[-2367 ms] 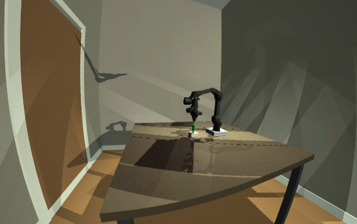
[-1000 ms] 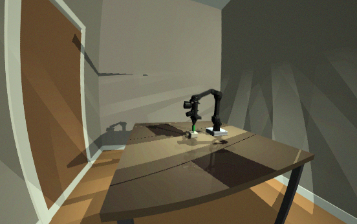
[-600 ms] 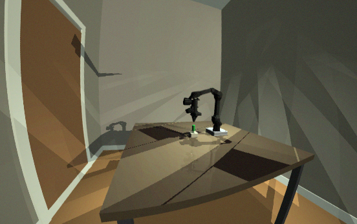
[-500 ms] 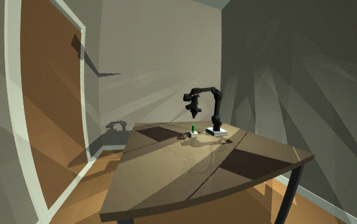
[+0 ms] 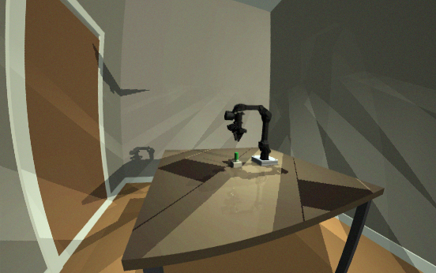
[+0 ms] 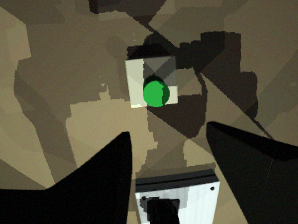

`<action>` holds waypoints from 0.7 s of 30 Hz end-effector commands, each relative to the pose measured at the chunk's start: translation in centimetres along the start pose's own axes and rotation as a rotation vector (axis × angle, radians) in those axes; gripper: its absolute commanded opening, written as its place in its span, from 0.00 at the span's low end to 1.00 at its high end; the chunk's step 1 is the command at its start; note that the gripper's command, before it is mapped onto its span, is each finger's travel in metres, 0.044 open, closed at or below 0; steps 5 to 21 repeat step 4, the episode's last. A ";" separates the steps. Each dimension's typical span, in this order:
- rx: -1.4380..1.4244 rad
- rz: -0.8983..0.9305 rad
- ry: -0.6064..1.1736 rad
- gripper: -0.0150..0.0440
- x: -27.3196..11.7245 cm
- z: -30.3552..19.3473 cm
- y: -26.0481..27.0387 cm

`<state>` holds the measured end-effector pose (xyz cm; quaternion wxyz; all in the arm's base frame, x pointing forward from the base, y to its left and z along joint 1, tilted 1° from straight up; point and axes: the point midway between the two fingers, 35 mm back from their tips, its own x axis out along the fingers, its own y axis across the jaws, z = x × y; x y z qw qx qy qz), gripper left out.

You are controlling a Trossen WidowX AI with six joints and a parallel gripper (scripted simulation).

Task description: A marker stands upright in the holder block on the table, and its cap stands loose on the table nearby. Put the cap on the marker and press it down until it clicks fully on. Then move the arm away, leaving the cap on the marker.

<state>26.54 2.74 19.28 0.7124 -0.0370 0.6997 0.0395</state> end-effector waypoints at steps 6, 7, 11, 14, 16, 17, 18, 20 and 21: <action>0.000 0.000 0.001 0.92 0.0 0.0 0.0; 0.000 0.000 0.001 0.92 0.0 0.0 0.0; 0.000 0.000 0.001 0.92 0.0 0.0 0.0; 0.000 0.000 0.001 0.92 0.0 0.0 0.0; 0.000 0.000 0.001 0.92 0.0 0.0 0.0; 0.000 0.000 0.001 0.92 0.0 0.0 0.0; 0.000 0.000 0.001 0.92 0.0 0.0 0.0; 0.000 0.000 0.001 0.92 0.0 0.0 0.0; 0.000 0.000 0.001 0.92 0.0 0.0 0.0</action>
